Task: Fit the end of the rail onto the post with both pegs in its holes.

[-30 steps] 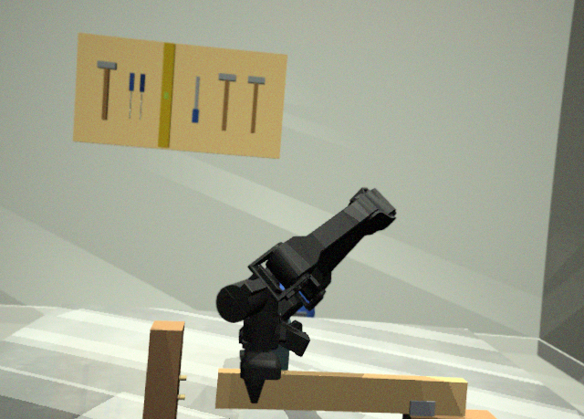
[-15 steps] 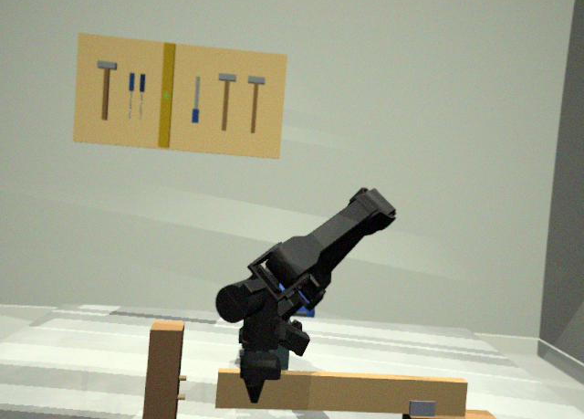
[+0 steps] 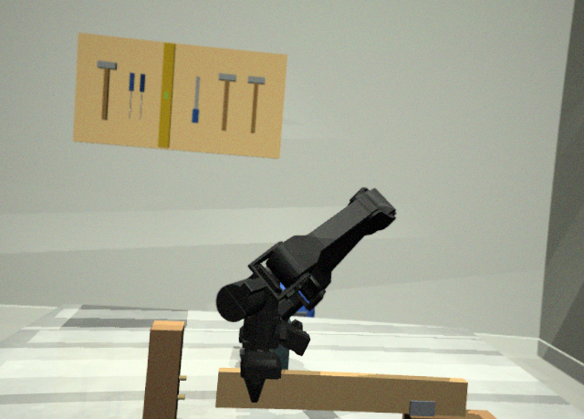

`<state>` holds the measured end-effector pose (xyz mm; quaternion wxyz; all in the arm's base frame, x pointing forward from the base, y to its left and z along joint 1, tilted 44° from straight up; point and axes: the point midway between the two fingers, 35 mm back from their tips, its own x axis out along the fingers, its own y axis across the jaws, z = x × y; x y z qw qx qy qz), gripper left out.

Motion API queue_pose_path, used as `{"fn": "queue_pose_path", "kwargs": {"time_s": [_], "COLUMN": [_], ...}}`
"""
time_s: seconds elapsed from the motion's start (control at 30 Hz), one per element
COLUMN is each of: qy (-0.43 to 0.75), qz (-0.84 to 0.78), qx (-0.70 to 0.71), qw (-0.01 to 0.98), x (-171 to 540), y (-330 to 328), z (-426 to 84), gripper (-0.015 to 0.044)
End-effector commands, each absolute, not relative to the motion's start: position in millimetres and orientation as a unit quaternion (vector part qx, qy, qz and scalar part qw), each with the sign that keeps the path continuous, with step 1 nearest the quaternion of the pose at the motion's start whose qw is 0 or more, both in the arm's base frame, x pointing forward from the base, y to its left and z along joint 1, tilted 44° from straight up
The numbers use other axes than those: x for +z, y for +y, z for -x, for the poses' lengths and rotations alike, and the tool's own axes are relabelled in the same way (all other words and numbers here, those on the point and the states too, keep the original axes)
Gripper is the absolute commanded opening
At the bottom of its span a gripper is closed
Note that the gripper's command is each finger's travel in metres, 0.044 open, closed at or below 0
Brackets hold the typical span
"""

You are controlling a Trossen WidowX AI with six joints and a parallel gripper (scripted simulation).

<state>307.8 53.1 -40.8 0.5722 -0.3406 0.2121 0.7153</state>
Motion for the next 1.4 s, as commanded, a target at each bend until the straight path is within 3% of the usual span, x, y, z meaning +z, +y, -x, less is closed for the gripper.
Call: {"fn": "queue_pose_path", "kwargs": {"time_s": [0.0,1.37], "qy": [0.21,0.21], "qz": [0.342,0.342], "qx": [0.712,0.712], "qw": [0.576,0.576], "x": [-36.7,-40.3], "y": [52.0,54.0], "z": [-310.5,-309.7], "gripper": [0.0,0.0]}}
